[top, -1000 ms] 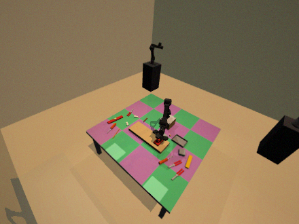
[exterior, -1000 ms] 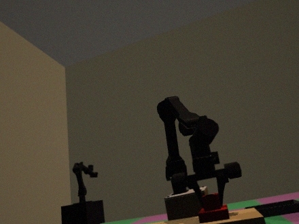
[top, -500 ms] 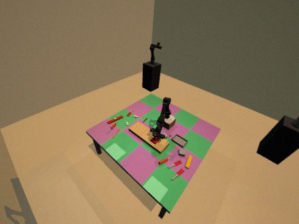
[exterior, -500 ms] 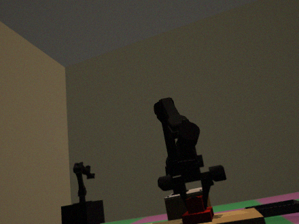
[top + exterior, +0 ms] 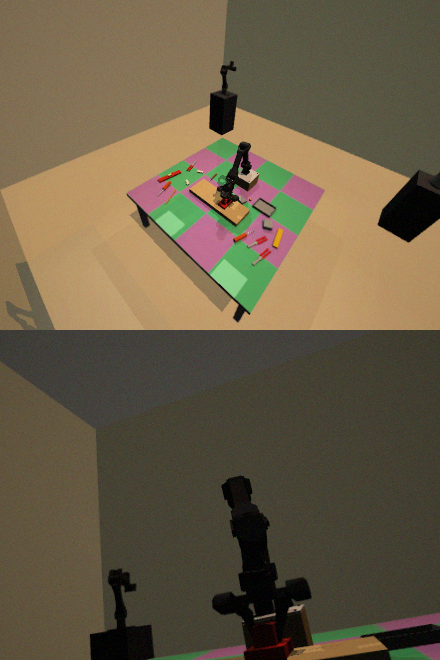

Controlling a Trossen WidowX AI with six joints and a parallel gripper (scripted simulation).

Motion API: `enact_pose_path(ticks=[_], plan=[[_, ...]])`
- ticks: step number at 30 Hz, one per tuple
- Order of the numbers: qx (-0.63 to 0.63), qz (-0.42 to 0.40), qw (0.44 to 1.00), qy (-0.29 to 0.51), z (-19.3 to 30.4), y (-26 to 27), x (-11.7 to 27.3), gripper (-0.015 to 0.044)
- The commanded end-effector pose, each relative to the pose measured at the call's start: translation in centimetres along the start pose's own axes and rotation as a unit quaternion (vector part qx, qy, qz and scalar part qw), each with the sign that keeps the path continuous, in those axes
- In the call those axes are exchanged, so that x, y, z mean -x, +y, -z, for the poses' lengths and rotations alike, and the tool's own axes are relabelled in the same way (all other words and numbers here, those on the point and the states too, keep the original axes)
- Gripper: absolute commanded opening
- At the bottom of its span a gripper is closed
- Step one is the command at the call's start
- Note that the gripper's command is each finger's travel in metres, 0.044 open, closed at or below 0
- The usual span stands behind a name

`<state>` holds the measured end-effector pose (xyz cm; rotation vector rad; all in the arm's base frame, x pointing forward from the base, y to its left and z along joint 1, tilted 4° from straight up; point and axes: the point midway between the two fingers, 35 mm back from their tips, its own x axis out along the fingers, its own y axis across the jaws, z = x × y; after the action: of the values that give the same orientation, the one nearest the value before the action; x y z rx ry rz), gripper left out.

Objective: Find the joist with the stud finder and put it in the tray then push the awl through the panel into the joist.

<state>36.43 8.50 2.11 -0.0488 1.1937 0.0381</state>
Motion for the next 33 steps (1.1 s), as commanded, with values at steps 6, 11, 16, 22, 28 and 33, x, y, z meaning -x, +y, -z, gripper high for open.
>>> enact_pose_path(ticks=[6, 11, 16, 22, 28, 33], plan=[[0.0, 0.002, 1.0, 0.001, 0.2, -2.8, 0.0, 0.0], [0.0, 0.003, 1.0, 0.001, 0.2, -4.2, 0.0, 0.0], [0.0, 0.003, 1.0, 0.001, 0.2, -5.5, 0.0, 0.0], [0.0, 0.004, 1.0, 0.001, 0.2, -7.2, 0.0, 0.0], [0.001, 0.004, 1.0, 0.001, 0.2, -8.9, 0.0, 0.0], [0.001, 0.005, 1.0, 0.001, 0.2, -10.3, 0.1, 0.0]])
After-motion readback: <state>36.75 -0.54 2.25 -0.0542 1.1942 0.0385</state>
